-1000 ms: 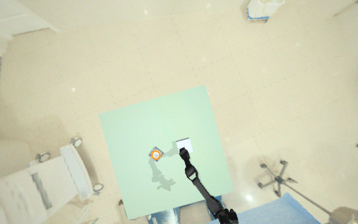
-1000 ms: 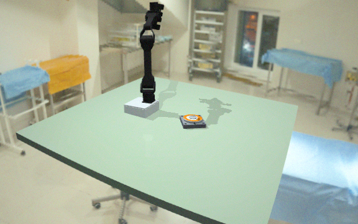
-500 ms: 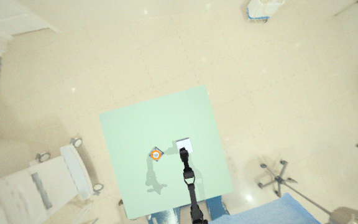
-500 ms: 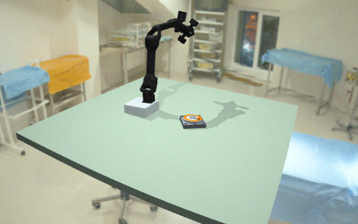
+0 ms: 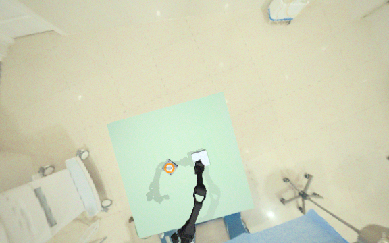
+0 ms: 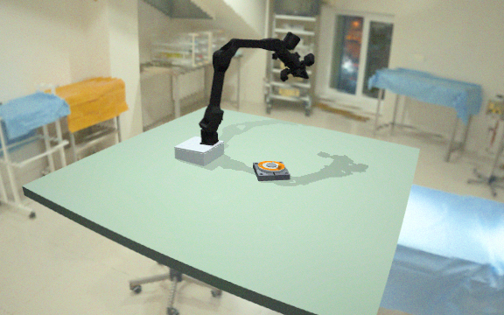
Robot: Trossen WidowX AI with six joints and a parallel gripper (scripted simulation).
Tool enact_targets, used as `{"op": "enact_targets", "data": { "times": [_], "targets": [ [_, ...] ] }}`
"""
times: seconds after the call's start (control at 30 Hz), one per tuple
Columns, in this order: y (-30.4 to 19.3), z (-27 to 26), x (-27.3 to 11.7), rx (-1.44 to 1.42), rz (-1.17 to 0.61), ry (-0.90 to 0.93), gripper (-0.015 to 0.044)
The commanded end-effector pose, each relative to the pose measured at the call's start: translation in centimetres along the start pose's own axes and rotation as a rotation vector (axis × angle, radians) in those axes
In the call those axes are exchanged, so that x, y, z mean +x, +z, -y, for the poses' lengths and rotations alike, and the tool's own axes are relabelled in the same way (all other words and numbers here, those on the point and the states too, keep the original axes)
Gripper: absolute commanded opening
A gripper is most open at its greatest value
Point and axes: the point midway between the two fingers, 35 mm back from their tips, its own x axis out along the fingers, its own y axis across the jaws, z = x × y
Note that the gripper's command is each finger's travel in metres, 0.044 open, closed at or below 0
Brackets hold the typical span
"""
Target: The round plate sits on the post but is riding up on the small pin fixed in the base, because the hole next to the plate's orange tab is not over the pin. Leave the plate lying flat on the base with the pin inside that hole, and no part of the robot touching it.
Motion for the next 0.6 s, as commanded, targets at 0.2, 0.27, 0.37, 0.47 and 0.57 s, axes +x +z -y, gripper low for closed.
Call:
{"op": "enact_targets", "data": {
  "times": [0.2, 0.27, 0.37, 0.47, 0.57],
  "targets": [
    [-17.1, 3.8, 2.2, 0.448, -0.364, 0.014, 0.0000],
    [-18.9, 4.1, 1.9, 0.477, -0.408, 0.006, 0.0000],
    [-25.8, 4.3, 0.4, 0.630, -0.564, -0.011, 0.0000],
    [-31.0, 3.9, -0.8, 0.810, -0.667, -0.013, 0.0000],
    [-34.0, 3.3, -1.6, 0.934, -0.728, -0.014, 0.0000]
  ]
}}
